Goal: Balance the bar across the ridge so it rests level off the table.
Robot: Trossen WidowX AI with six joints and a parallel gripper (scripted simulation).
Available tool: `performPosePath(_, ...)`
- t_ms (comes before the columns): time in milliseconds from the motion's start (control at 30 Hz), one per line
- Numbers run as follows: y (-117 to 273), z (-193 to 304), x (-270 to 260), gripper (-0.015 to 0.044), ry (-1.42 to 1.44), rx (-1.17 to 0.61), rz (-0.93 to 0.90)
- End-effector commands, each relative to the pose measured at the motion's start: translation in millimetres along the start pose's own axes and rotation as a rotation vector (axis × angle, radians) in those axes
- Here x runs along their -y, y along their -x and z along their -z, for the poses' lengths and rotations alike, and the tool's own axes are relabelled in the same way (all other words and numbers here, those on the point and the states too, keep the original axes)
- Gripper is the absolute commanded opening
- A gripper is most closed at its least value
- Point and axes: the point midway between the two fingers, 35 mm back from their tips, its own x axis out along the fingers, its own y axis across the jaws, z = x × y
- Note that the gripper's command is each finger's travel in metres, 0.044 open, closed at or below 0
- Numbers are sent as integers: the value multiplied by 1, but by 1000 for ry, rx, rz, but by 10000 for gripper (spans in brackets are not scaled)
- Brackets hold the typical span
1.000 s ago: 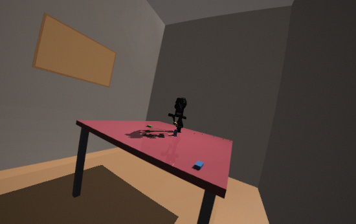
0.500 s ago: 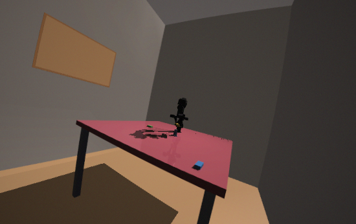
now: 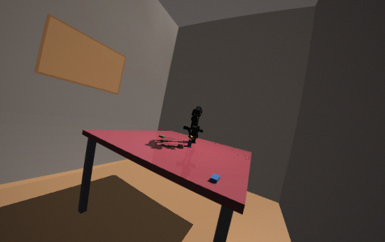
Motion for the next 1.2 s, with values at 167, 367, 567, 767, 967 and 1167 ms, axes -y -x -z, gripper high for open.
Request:
performPosePath(167, -10, 2, 0, 0, -2, -2, 1)
performPosePath(367, -10, 1, 0, 0, -2, -2, 1)
performPosePath(567, -10, 1, 0, 0, -2, -2, 1)
performPosePath(767, -11, 1, 0, 0, -2, -2, 1)
performPosePath(967, -11, 2, 0, 0, -2, -2, 1)
performPosePath(1167, -12, 2, 0, 0, -2, -2, 1)
